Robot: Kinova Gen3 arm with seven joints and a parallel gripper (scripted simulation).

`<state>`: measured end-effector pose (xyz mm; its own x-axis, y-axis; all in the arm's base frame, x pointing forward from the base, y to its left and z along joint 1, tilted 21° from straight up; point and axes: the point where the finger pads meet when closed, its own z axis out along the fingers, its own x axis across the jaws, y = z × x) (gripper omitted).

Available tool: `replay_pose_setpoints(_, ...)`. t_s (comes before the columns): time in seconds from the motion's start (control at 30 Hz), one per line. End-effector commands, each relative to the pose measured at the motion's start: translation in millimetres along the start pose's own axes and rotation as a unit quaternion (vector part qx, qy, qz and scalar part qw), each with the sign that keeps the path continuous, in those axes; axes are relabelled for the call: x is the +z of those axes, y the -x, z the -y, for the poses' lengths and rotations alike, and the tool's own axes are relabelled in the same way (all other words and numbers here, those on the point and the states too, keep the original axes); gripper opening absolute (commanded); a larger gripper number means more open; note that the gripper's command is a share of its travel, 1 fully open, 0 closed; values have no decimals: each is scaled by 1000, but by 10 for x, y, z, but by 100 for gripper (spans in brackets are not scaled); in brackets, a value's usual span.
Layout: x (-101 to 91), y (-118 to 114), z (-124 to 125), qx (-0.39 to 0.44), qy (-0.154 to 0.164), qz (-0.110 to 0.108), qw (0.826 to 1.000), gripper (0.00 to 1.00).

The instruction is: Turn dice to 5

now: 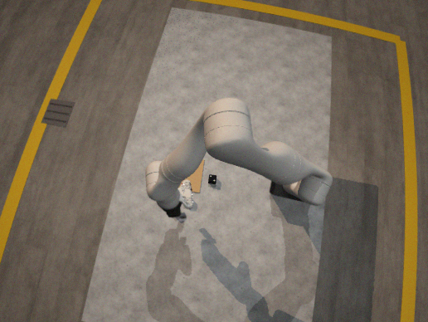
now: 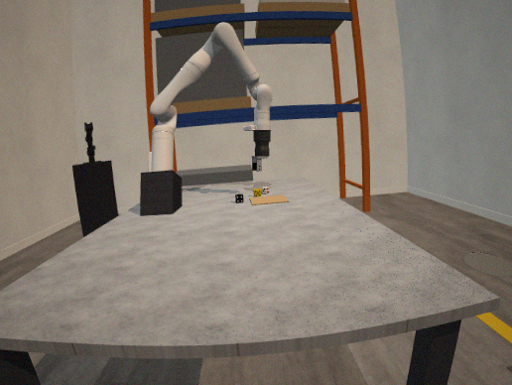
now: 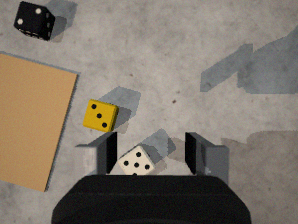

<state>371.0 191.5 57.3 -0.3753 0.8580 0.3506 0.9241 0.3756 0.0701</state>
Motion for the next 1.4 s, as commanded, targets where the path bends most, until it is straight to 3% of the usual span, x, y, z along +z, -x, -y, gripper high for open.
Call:
replay_pose_setpoints(0.0, 26, -66, 34, 64, -2, 1, 998, 100)
replay_pose_setpoints(0.27, 87, -138, 110, 253, -11, 0, 967, 100)
replay_pose_setpoints(0.33, 87, -138, 110, 253, -11, 0, 967, 100)
replay_pose_setpoints(0.53, 125, -178, 124, 402, -14, 1, 916, 100)
replay_pose_setpoints(0.67, 145, -191, 110, 498, -14, 1, 867, 100)
replay_pose_setpoints(0.83, 164, -187, 72, 609, -12, 2, 793, 100)
replay_pose_setpoints(0.9, 164, -187, 72, 609, -12, 2, 793, 100)
replay_pose_setpoints(1.37, 172, -73, -94, 833, 3, -5, 553, 100)
